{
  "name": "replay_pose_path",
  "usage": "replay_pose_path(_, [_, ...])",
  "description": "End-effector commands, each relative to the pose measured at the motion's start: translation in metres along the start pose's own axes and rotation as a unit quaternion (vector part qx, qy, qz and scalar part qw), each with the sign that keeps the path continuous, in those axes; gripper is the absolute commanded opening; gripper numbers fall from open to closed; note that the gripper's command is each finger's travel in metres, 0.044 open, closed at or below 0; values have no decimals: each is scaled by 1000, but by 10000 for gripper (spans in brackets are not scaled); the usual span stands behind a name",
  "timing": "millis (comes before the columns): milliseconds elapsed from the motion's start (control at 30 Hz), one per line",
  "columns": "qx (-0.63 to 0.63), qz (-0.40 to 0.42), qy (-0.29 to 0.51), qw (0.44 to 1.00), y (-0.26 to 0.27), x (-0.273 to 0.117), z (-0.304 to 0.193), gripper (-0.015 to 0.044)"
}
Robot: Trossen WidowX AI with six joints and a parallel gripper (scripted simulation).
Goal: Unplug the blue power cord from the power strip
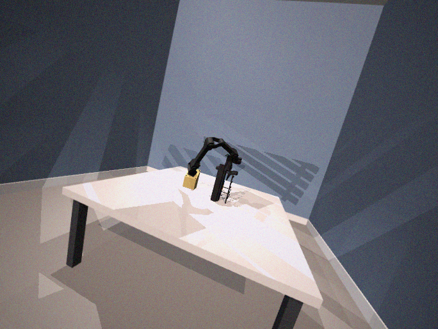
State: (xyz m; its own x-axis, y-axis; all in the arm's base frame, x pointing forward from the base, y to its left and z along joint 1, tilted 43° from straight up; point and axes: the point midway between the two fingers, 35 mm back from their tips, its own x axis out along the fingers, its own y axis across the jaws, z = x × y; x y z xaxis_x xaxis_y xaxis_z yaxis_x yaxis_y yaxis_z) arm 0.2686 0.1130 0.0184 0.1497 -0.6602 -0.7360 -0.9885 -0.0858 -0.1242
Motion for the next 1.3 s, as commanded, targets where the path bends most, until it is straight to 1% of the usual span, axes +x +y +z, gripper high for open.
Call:
replay_pose_path(0, [1,-1,0,1000,0,-6,0,160])
replay_pose_path(233, [1,-1,0,1000,0,-6,-3,160])
replay_pose_path(967, [1,-1,1,1000,1,-6,-39,160])
replay_pose_path(1267, [1,-1,1,1000,1,-2,-40,160])
